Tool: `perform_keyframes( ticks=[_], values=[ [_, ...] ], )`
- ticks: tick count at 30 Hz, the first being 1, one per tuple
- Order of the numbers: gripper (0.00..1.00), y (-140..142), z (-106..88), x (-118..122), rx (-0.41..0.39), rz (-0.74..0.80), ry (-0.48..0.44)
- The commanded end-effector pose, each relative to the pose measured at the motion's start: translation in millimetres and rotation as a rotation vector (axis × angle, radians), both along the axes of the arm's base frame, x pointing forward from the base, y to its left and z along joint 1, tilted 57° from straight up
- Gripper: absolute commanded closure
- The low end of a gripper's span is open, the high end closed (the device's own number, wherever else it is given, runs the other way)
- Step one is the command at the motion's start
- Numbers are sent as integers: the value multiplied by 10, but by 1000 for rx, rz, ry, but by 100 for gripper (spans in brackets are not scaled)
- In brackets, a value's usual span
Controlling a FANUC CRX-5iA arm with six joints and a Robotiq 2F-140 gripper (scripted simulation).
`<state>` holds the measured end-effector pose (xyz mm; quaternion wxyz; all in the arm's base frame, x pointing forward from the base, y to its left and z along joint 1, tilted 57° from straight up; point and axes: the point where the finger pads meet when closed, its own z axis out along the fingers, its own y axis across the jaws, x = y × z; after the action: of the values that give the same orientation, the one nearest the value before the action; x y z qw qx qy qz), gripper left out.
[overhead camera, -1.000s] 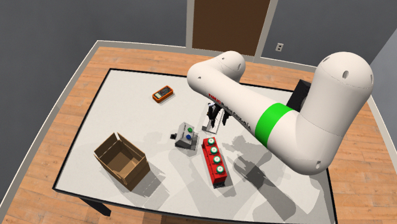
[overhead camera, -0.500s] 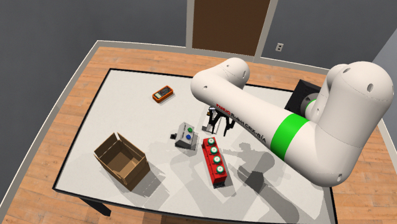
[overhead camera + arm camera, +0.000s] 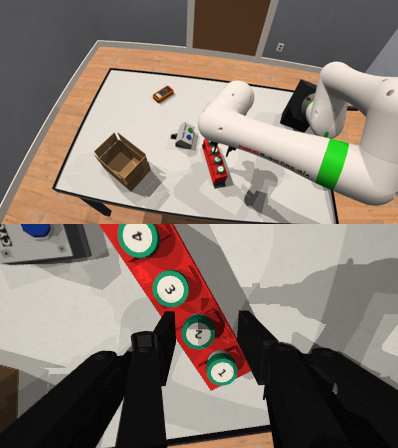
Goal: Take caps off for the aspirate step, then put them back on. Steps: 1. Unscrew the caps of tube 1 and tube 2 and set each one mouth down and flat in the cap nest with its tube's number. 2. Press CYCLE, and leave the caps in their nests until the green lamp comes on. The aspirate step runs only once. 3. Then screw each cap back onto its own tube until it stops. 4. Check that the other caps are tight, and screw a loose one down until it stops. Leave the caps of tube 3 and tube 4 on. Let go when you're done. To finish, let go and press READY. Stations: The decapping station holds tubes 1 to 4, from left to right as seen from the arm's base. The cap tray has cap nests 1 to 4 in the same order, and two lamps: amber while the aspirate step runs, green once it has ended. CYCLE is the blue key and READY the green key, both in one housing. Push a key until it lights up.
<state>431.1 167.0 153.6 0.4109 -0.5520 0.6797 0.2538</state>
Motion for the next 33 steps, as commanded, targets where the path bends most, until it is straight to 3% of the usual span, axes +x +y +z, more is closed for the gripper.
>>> perform_keyframes(
  ticks=[1,6,33],
  values=[
    [59,183,248,-68,-7,-3,2],
    [59,397,521,-150,-7,-3,2],
    [59,683,328,-48,-6,-3,2]
  ],
)
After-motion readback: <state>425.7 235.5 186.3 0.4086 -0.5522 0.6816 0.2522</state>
